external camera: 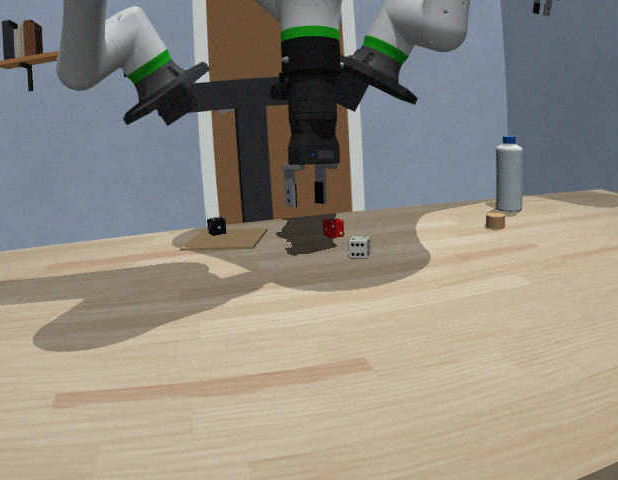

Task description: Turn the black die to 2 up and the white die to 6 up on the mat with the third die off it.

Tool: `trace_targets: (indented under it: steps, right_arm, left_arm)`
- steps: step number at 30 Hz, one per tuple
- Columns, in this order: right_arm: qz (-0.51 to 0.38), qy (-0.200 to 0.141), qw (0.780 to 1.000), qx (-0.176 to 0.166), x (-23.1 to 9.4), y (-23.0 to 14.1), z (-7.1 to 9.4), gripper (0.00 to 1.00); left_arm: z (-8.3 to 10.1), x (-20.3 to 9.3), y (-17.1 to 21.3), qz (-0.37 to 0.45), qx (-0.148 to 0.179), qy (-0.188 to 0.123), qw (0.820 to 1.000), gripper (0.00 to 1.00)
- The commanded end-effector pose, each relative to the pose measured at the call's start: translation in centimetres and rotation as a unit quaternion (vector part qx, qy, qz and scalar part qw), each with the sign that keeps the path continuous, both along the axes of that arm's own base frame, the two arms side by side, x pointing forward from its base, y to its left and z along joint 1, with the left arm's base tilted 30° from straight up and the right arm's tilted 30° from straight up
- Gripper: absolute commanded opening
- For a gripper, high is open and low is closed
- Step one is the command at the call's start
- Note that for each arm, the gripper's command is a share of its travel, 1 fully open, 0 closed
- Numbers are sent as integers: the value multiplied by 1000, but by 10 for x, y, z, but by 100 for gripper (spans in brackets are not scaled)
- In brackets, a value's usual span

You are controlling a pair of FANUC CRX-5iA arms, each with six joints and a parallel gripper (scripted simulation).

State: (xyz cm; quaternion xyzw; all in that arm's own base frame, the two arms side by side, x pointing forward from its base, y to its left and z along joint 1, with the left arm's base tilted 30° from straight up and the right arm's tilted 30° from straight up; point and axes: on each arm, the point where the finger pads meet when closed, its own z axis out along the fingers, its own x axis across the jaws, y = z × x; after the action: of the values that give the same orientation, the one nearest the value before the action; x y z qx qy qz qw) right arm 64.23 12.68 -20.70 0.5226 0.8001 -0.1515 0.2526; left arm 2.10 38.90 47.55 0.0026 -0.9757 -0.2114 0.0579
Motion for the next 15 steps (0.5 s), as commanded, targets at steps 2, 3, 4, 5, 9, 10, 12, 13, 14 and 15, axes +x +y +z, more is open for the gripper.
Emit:
trace_targets:
  steps: [2,3,4,5,9,10,12,13,14,15]
  right_arm:
    - [44,55,997,-14,10,13,-4,100]
    - [57,64,996,-16,12,17,-5,100]
    - [83,82,993,-21,15,24,-8,100]
    - [101,94,990,-24,18,28,-9,100]
    - [150,127,980,-31,23,42,-15,100]
    - [163,135,977,-32,25,45,-16,100]
    - [185,150,971,-35,27,51,-19,100]
    - [200,159,966,-36,29,55,-21,100]
    - [212,167,962,-38,30,59,-22,100]
    - [223,174,958,-39,31,62,-24,100]
  left_arm:
    - [1,0,0,0,1,0,1000,100]
    - [1,0,0,0,1,0,1000,100]
    - [1,0,0,0,1,0,1000,100]
    - [1,0,0,0,1,0,1000,100]
    - [1,0,0,0,1,0,1000,100]
    - [1,0,0,0,1,0,1000,100]
    - [1,0,0,0,1,0,1000,100]
    - [1,0,0,0,1,0,1000,100]
    - [1,0,0,0,1,0,1000,100]
    - [1,0,0,0,1,0,1000,100]
